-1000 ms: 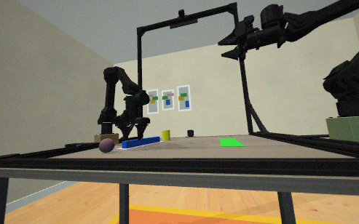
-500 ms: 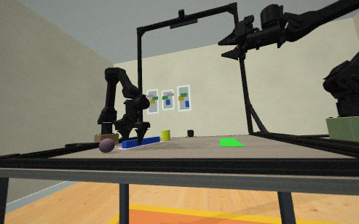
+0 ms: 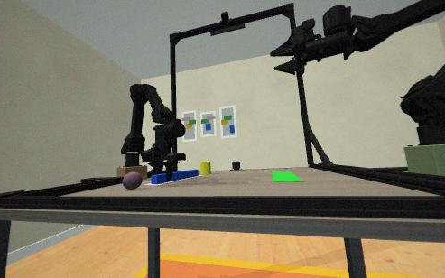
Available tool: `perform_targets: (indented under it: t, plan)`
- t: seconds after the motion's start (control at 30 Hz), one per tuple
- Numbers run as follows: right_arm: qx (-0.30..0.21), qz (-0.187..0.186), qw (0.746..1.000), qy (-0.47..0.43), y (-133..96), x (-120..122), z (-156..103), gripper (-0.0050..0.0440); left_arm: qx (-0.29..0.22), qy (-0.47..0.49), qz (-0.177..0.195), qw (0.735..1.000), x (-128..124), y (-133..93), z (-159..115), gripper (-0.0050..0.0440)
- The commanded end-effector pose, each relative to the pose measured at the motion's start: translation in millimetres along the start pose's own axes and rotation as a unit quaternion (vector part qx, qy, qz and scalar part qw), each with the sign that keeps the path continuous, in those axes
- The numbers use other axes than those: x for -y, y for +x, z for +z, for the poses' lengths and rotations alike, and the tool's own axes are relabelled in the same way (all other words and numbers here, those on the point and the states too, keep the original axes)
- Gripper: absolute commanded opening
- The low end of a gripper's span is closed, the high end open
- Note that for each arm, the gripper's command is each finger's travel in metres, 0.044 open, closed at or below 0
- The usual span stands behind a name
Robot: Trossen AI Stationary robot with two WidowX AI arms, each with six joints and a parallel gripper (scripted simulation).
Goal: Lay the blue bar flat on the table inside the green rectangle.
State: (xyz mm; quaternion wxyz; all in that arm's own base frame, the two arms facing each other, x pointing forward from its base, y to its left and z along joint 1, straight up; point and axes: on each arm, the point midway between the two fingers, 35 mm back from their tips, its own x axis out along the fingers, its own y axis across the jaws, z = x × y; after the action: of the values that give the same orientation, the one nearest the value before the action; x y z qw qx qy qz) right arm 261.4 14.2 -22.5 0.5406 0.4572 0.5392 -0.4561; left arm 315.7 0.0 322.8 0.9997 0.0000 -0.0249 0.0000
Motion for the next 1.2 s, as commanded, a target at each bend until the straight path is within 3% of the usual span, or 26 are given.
perform_targets:
  t: [0.0, 0.47, 0.53, 0.63, 0.7, 0.9, 1.17]
  plan:
    - [0.0, -0.001, 1.0, 0.002, 0.9, 0.7, -0.2, 0.0204, 0.0, 0.0, 0.0, 1.0, 0.0, 0.0, 0.0, 0.044]
    - [0.0, -0.001, 1.0, 0.002, 0.9, 0.7, -0.2, 0.0124, 0.0, 0.0, 0.0, 1.0, 0.0, 0.0, 0.0, 0.044]
    - [0.0, -0.001, 1.0, 0.001, -5.2, 0.0, -0.2, 0.0076, 0.0, 0.0, 0.0, 1.0, 0.0, 0.0, 0.0, 0.044]
    - [0.0, -0.001, 1.0, 0.001, -33.9, -0.8, -0.2, 0.0004, 0.0, 0.0, 0.0, 1.0, 0.0, 0.0, 0.0, 0.044]
    - [0.0, -0.001, 1.0, 0.0, -46.8, 0.0, -0.3, 0.0, 0.0, 0.0, 0.0, 1.0, 0.0, 0.0, 0.0, 0.044]
    - [0.0, -0.001, 1.0, 0.001, -48.5, -0.4, -0.3, 0.0, 0.0, 0.0, 0.0, 1.0, 0.0, 0.0, 0.0, 0.044]
    - [0.0, -0.001, 1.0, 0.023, -54.4, -23.9, -0.3, 0.0, 0.0, 0.0, 0.0, 1.0, 0.0, 0.0, 0.0, 0.044]
